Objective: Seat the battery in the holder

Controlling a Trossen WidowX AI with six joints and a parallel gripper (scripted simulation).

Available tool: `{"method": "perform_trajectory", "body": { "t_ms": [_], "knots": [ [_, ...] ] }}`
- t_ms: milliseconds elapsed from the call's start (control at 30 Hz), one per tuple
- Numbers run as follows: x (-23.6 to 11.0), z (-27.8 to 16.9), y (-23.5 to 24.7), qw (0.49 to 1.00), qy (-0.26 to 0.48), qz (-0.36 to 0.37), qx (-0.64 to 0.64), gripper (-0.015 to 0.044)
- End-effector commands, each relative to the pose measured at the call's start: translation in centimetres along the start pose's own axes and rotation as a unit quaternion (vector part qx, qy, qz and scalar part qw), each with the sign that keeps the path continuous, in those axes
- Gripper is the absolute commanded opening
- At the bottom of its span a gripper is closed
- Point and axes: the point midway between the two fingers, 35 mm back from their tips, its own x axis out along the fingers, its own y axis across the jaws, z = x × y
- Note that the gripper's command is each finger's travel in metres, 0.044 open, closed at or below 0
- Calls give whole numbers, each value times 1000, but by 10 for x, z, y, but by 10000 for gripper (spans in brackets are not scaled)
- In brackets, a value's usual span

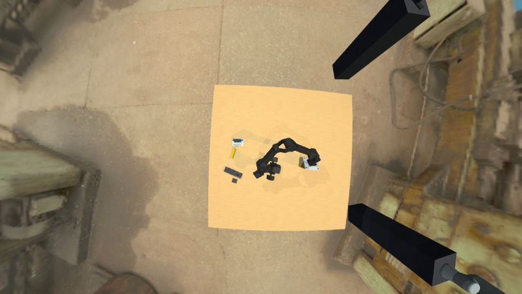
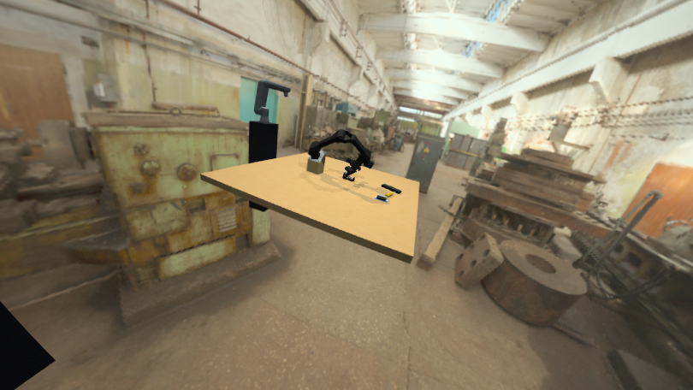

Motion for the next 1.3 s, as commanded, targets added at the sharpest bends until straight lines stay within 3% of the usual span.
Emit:
{"method": "perform_trajectory", "body": {
  "t_ms": [0, 1267],
  "knots": [
    [-1, -2, -1, 1000, -2, -1, 4, 74],
    [-8, -19, -1, 1000, 1, 2, 4, 74]
  ]
}}
